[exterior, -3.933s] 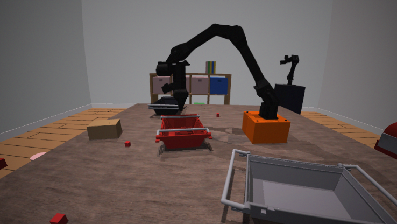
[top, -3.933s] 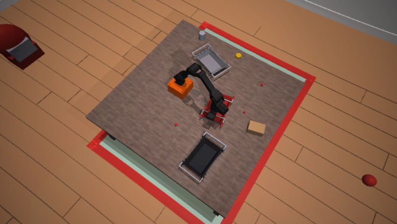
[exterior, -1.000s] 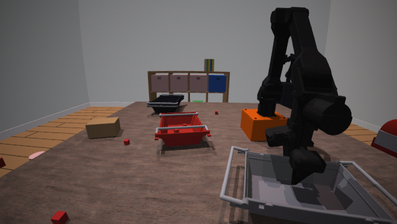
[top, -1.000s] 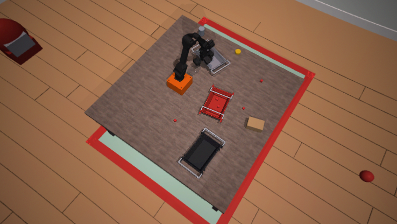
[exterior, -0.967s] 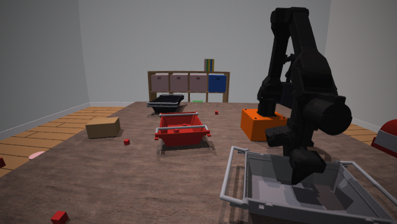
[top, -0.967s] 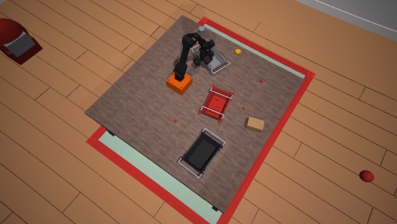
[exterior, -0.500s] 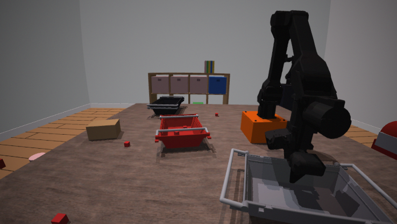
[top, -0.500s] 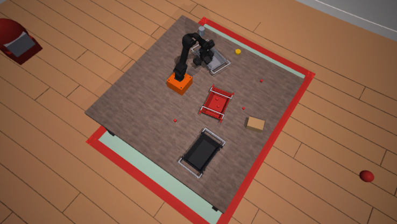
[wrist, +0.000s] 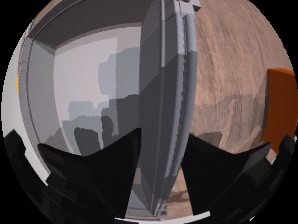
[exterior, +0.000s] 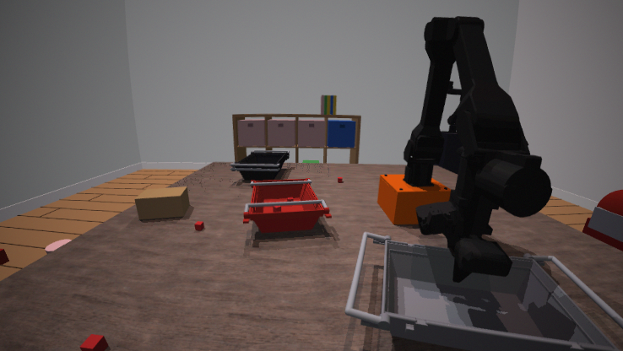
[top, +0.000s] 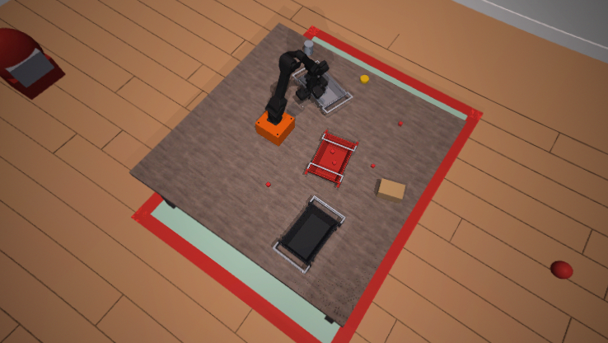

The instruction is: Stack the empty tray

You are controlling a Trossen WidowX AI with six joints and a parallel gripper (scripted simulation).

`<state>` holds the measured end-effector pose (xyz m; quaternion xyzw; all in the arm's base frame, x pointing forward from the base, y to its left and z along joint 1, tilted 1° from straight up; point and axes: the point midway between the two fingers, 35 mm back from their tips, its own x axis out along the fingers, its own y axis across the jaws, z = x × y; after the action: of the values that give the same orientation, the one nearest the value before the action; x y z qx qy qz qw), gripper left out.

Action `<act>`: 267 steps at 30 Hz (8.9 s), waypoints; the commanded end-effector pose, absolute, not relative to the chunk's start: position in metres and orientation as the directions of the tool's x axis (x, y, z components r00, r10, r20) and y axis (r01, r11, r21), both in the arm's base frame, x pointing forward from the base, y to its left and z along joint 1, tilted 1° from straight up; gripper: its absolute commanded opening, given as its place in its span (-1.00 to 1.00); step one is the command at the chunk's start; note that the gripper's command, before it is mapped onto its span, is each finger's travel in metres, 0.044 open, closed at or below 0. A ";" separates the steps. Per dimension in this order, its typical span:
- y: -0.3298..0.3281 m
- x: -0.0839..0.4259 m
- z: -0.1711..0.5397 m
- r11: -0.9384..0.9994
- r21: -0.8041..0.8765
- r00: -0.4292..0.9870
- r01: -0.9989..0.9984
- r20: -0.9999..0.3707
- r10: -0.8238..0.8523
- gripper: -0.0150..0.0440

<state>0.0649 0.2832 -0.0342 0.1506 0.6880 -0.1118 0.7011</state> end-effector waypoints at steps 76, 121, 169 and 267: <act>0.318 0.070 0.129 0.931 0.051 0.028 0.361 -0.999 0.044 -0.49; 0.306 0.121 0.144 0.882 0.051 0.032 0.469 -0.999 0.041 -0.49; 0.193 0.266 0.144 0.613 0.051 0.042 0.789 -0.999 0.029 -0.49; -0.024 0.327 0.144 0.137 0.054 0.053 0.989 -0.999 0.012 -0.49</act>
<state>0.3245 -0.0248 0.1399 0.4758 0.5253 -0.4550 0.5391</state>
